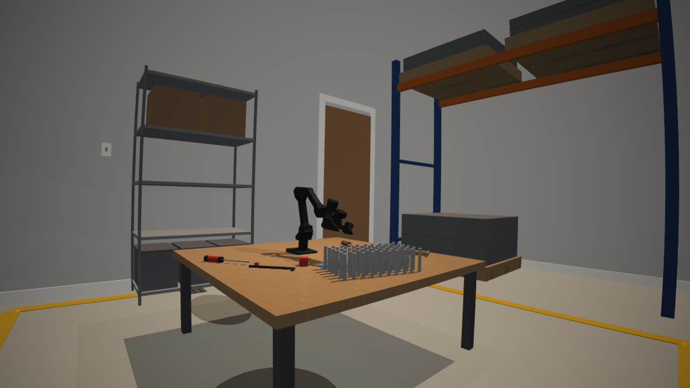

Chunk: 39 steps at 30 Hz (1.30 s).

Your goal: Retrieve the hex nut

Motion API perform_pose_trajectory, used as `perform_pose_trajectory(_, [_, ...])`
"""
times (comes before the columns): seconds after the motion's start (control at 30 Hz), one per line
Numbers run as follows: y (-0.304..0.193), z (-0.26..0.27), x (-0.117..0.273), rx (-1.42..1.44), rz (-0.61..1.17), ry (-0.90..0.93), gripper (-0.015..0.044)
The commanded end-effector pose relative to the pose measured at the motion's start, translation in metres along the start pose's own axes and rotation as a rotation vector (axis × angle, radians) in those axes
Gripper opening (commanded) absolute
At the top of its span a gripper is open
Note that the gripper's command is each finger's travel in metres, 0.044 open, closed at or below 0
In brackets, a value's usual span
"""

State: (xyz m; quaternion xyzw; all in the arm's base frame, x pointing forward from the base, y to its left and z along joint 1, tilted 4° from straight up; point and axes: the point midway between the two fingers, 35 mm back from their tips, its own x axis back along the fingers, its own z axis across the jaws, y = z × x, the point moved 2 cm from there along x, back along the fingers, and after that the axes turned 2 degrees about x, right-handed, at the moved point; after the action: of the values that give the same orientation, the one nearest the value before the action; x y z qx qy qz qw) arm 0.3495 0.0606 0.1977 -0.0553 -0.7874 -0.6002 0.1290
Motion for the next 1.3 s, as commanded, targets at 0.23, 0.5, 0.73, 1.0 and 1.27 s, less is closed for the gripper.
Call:
perform_pose_trajectory(0.23, [0.000, -0.001, 0.000, -0.003, 0.003, -0.003, 0.0440])
perform_pose_trajectory(0.5, [0.000, -0.001, 0.000, -0.003, 0.003, -0.003, 0.0440])
perform_pose_trajectory(0.73, [0.006, 0.041, -0.005, -0.095, 0.061, 0.117, 0.0440])
perform_pose_trajectory(1.0, [0.013, 0.178, 0.020, -0.321, 0.341, 0.417, 0.0440])
perform_pose_trajectory(1.27, [0.002, 0.295, 0.100, -0.431, 0.699, 0.549, 0.0440])
